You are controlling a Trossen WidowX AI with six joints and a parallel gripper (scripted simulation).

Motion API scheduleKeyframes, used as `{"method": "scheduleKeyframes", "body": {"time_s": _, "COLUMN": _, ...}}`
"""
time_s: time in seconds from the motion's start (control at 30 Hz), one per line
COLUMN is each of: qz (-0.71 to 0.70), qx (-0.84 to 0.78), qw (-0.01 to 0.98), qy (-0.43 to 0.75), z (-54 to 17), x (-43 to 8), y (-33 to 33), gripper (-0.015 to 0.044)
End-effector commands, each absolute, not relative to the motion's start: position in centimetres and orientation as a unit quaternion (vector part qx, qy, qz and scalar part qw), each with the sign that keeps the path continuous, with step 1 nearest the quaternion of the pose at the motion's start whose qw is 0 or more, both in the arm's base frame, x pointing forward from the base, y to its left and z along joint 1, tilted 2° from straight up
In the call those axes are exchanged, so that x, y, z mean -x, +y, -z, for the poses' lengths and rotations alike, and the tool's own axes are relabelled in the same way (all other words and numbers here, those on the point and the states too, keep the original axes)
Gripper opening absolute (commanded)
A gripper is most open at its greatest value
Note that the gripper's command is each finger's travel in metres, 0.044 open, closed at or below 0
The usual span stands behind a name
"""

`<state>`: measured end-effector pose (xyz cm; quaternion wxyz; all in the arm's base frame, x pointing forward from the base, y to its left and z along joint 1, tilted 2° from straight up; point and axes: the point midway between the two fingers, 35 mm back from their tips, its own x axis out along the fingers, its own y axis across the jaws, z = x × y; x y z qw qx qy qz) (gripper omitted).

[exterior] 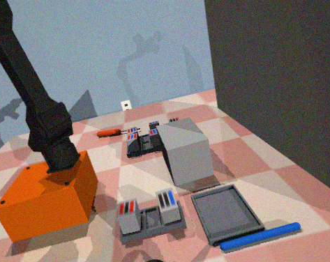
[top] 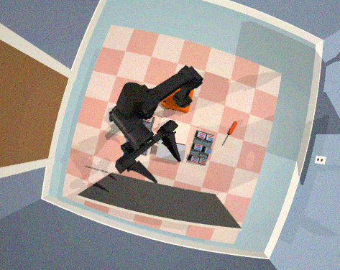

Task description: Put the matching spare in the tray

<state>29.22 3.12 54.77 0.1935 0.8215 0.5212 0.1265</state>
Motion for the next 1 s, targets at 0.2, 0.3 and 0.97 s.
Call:
{"method": "scheduleKeyframes", "body": {"time_s": 0.2, "qz": -0.123, "qx": -0.824, "qw": 0.186, "qy": 0.521, "z": -54.8, "x": -29.4, "y": 3.1, "gripper": 0.044}}
{"method": "scheduleKeyframes", "body": {"time_s": 0.3, "qz": -0.072, "qx": -0.852, "qw": 0.069, "qy": 0.513, "z": -54.3, "x": -31.4, "y": 3.0, "gripper": 0.044}}
{"method": "scheduleKeyframes", "body": {"time_s": 0.97, "qz": 0.374, "qx": -0.457, "qw": -0.804, "qy": -0.068, "z": -33.5, "x": -45.6, "y": 5.9, "gripper": 0.044}}
